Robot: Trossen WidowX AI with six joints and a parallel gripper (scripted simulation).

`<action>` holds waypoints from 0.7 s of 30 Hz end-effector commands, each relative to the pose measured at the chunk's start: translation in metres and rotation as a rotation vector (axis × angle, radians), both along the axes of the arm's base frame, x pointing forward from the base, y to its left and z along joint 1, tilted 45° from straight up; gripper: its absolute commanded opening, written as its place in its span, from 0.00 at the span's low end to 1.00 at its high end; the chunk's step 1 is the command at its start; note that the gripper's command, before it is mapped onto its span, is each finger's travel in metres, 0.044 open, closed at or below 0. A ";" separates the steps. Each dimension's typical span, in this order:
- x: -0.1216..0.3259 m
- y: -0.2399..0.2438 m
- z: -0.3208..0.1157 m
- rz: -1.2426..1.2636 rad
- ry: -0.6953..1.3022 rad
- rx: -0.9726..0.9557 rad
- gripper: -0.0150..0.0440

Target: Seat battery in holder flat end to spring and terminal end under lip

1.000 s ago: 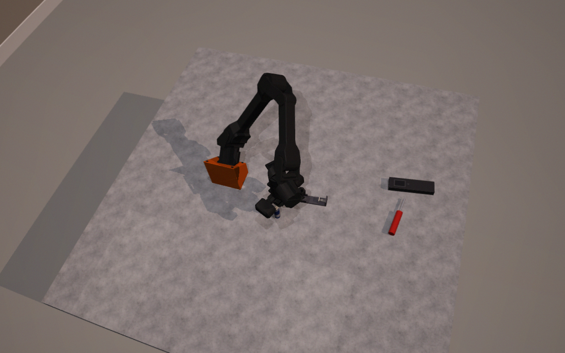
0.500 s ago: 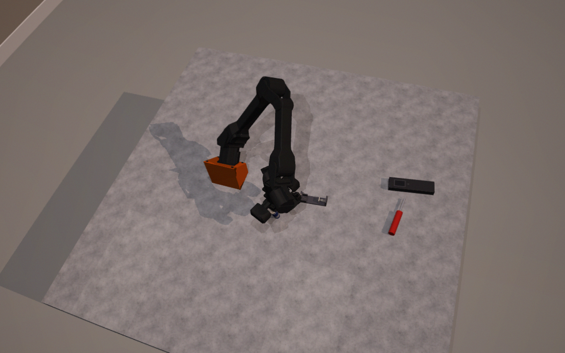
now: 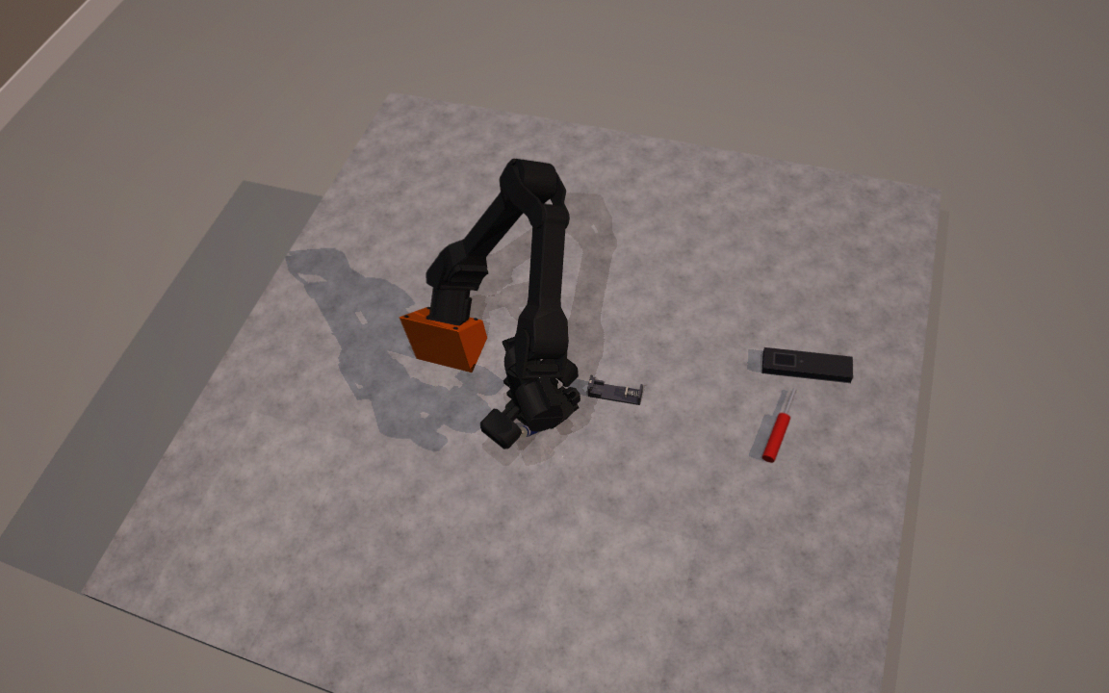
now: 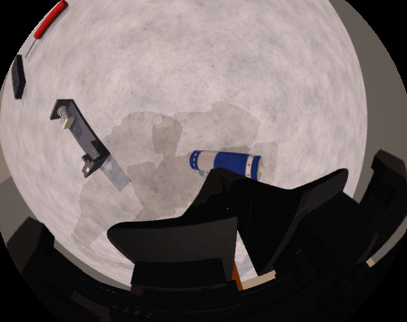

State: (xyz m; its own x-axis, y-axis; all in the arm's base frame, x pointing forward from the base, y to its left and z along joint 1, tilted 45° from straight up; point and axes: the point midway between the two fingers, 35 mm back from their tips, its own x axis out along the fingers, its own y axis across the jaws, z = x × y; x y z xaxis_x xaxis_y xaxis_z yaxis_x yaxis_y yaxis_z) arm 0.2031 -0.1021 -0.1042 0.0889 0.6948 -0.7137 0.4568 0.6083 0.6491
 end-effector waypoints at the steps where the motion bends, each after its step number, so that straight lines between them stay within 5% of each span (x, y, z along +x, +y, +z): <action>1: -0.002 -0.004 -0.004 0.003 -0.006 -0.005 0.25; 21: -0.009 -0.060 0.054 0.003 -0.004 -0.007 0.25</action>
